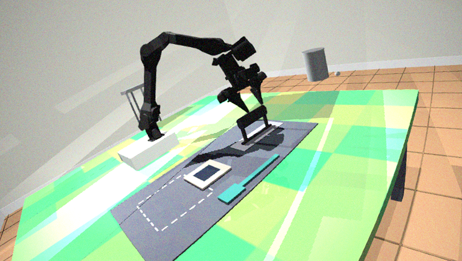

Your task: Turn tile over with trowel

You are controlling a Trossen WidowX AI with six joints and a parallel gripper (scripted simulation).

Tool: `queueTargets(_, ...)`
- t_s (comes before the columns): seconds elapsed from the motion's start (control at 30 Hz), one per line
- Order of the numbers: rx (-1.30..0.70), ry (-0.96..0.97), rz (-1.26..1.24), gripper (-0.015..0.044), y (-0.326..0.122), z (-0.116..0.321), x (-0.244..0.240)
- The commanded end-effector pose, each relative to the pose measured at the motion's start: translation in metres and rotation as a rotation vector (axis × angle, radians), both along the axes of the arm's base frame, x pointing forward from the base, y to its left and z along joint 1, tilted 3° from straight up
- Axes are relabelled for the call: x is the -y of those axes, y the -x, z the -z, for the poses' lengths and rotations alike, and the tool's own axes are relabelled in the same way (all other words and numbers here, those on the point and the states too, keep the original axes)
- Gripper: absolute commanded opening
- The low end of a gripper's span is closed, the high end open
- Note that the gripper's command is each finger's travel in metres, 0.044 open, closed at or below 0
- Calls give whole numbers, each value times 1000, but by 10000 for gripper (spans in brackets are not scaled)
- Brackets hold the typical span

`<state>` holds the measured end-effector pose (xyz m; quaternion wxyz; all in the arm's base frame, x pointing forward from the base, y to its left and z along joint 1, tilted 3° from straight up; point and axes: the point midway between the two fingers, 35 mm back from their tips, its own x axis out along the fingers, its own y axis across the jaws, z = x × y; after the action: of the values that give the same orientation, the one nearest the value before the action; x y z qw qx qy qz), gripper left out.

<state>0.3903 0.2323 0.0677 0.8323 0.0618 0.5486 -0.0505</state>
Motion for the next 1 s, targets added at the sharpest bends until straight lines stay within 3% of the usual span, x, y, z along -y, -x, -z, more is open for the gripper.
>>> queueTargets(0.0, 34, 51, -106, 300, 3, -1, 1)
queueTargets(0.97, 246, 546, -845, 300, 23, 8, 12)
